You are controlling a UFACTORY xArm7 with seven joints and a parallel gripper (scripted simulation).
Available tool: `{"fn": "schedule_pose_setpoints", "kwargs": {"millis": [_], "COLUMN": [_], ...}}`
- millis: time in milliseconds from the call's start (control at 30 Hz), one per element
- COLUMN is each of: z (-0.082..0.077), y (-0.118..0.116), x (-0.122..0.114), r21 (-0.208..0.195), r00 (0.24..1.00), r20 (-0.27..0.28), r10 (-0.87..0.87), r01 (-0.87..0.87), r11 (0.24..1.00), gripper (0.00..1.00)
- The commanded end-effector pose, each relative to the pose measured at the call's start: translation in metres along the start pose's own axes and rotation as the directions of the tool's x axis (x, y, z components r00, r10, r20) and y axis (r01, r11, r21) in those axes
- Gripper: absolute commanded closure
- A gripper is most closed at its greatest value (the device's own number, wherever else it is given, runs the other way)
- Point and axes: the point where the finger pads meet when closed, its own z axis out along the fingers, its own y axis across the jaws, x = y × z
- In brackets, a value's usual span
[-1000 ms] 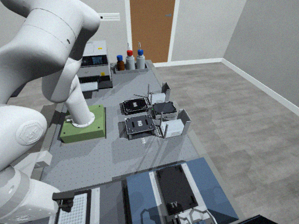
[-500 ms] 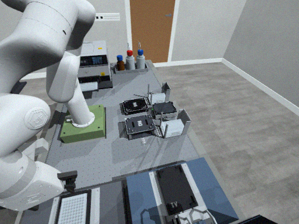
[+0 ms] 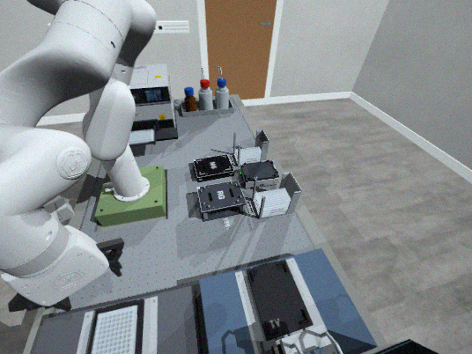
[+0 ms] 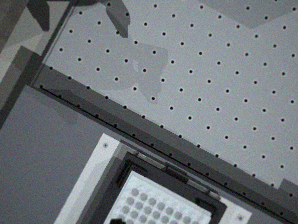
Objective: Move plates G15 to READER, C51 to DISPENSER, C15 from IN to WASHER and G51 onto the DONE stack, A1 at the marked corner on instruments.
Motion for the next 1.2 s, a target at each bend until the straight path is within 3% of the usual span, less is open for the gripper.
{"fn": "schedule_pose_setpoints", "kwargs": {"millis": [0,100,300,667,867,1167], "z": [-0.002,-0.002,-0.001,-0.001,-0.001,0.000], "y": [0.007,0.007,0.017,0.029,0.042,0.060], "x": [0.012,0.012,0.029,0.051,0.066,0.083], "r21": [0.010,0.010,0.014,0.014,0.017,0.018], "r00": [1.000,1.000,0.969,0.967,0.879,0.855], "r20": [0.019,0.019,0.016,0.016,0.012,0.012], "r10": [-0.010,-0.010,-0.248,-0.255,-0.477,-0.518], "r01": [0.010,0.010,0.248,0.255,0.477,0.518], "r11": [1.000,1.000,0.969,0.967,0.879,0.855], "gripper": [0.00,0.00,0.00,0.00,0.00,0.00]}}
